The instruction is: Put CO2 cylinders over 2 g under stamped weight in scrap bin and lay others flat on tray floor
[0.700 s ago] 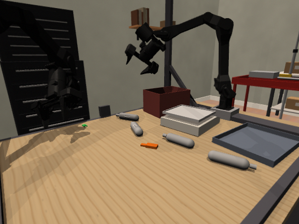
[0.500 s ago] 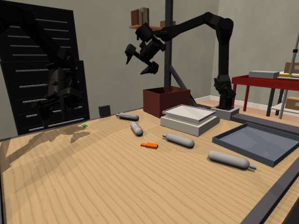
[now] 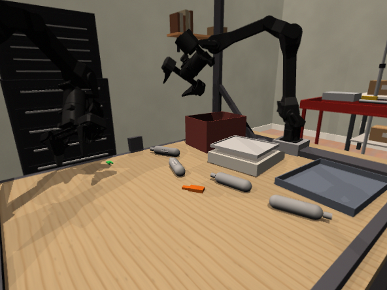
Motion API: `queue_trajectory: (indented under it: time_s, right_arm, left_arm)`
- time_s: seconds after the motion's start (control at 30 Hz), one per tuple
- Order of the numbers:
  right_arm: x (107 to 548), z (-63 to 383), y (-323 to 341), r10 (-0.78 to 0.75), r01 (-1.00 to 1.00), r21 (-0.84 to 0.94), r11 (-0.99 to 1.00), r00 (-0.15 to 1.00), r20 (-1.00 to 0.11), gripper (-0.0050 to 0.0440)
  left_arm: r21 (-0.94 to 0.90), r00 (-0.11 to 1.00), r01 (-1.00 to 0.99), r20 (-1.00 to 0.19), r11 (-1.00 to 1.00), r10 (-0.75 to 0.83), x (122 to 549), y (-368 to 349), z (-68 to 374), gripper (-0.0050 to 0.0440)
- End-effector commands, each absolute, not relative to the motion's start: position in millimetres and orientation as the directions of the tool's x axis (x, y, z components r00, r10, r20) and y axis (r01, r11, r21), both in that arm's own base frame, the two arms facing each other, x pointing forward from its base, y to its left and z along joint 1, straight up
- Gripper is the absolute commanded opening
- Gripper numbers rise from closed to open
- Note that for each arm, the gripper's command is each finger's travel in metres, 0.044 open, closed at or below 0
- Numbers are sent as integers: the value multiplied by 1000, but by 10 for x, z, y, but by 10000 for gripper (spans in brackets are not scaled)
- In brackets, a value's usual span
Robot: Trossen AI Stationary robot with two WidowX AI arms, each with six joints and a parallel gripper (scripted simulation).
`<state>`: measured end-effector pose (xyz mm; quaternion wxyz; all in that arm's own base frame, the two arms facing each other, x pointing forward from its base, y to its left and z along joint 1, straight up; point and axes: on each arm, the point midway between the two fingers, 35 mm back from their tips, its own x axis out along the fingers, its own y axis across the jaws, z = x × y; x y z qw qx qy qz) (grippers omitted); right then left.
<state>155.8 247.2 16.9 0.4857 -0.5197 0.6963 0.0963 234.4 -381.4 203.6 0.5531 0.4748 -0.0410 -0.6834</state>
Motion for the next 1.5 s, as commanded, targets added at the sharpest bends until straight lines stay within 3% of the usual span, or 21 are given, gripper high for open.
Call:
queue_trajectory:
  time_s: [0.0, 0.33, 0.4, 0.7, 1.0, 1.2, 1.47]
  right_arm:
    - [1593, 285, 2467, -600, -802, -379, 461, 33, -799, 440]
    - [1767, 696, 2148, -478, -701, -459, 545, 190, -857, 440]
    - [1767, 696, 2148, -478, -701, -459, 545, 190, -857, 440]
    - [1921, 1058, 1849, -366, -600, -502, 623, 345, -865, 440]
    - [2022, 1287, 1659, -295, -526, -514, 678, 446, -845, 440]
    - [2122, 1508, 1472, -229, -452, -511, 731, 543, -808, 440]
    - [2303, 1885, 1153, -119, -326, -465, 823, 702, -702, 440]
  left_arm:
    - [593, 92, 724, -588, -352, -804, 2354, -3737, 2124, 440]
    - [454, 296, 891, -616, -22, -730, 2567, -2970, 1845, 440]
    - [454, 296, 891, -616, -22, -730, 2567, -2970, 1845, 440]
    - [278, 463, 880, -685, 385, -562, 2813, -2132, 1542, 440]
    - [152, 504, 744, -766, 650, -398, 3026, -1544, 1256, 440]
    - [79, 525, 531, -812, 844, -254, 3284, -1017, 1174, 440]
    - [14, 454, 186, -888, 982, -73, 3570, -311, 945, 440]
